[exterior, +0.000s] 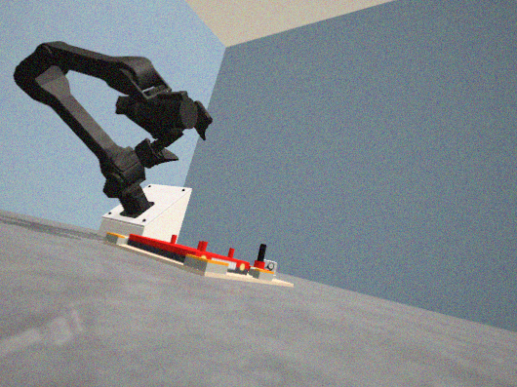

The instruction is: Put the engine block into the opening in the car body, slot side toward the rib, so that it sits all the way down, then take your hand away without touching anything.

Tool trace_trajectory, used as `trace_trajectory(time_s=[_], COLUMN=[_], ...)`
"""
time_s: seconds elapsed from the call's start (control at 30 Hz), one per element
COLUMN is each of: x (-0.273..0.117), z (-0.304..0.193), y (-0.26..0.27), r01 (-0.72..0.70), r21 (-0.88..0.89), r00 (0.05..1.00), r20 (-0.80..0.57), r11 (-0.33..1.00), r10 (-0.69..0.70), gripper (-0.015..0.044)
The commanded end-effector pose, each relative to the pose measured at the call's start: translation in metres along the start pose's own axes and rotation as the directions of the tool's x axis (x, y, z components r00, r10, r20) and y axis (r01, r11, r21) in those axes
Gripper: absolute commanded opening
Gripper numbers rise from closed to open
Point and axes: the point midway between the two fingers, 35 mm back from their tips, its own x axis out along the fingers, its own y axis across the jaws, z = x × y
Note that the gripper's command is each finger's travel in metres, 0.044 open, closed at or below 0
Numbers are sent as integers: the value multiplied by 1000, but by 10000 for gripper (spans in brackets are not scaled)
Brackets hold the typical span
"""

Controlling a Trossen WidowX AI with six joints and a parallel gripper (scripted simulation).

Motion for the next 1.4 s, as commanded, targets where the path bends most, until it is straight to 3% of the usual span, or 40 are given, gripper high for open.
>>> trace_trajectory(time_s=[0.0,0.17,0.67,1.0,1.37], x=[0,0,-5,-2,6], z=[0,-7,-62,-104,-152], y=[0,-2,-22,-40,-61], r01=[0,-55,-434,-662,-849], r21=[0,-13,-167,-262,-333], r00=[1000,998,895,746,525], r20=[0,-24,-196,-317,-454], r11=[1000,998,885,702,410], r10=[0,55,402,586,720], gripper=[426,440,440,440,440])
